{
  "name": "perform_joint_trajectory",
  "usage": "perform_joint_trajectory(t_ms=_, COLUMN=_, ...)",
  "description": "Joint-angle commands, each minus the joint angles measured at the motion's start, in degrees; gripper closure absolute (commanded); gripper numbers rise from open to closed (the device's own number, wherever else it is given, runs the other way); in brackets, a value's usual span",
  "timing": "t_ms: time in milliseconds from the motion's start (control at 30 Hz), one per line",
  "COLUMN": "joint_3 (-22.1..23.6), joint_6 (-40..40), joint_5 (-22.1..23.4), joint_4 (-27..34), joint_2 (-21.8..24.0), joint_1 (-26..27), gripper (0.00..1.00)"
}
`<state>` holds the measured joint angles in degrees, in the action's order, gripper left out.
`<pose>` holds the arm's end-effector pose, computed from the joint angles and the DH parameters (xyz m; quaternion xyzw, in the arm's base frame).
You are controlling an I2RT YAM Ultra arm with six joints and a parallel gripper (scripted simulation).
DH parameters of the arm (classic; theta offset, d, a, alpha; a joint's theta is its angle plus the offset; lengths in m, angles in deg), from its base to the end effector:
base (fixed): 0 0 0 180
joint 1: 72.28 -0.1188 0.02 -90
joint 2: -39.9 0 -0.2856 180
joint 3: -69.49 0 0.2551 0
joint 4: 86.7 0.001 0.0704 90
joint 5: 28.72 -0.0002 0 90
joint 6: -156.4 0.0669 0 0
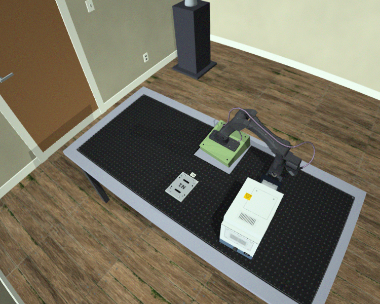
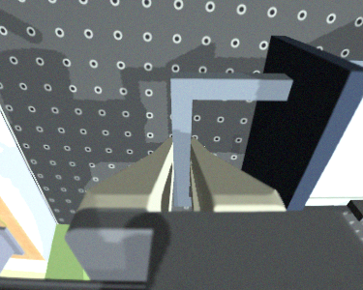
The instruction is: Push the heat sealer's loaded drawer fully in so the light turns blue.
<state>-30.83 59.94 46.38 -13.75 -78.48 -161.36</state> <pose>0.0226 0.3954 0.1560 -0.7349 0.6656 -0.1032 0.0790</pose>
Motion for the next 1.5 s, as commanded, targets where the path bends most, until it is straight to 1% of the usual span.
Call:
perform_joint_trajectory(t_ms=0, joint_3=-1.72, joint_6=-1.25, joint_5=-0.86, joint_4=-0.71, joint_2=0.8, joint_1=1.22, gripper=1.0)
perform_joint_trajectory(t_ms=733, joint_3=-4.04, joint_6=-5.88, joint_5=-0.78, joint_4=0.76, joint_2=-0.77, joint_1=5.67, gripper=1.0)
perform_joint_trajectory(t_ms=1467, joint_3=-4.12, joint_6=-5.79, joint_5=-0.77, joint_4=0.65, joint_2=-0.82, joint_1=5.46, gripper=1.0)
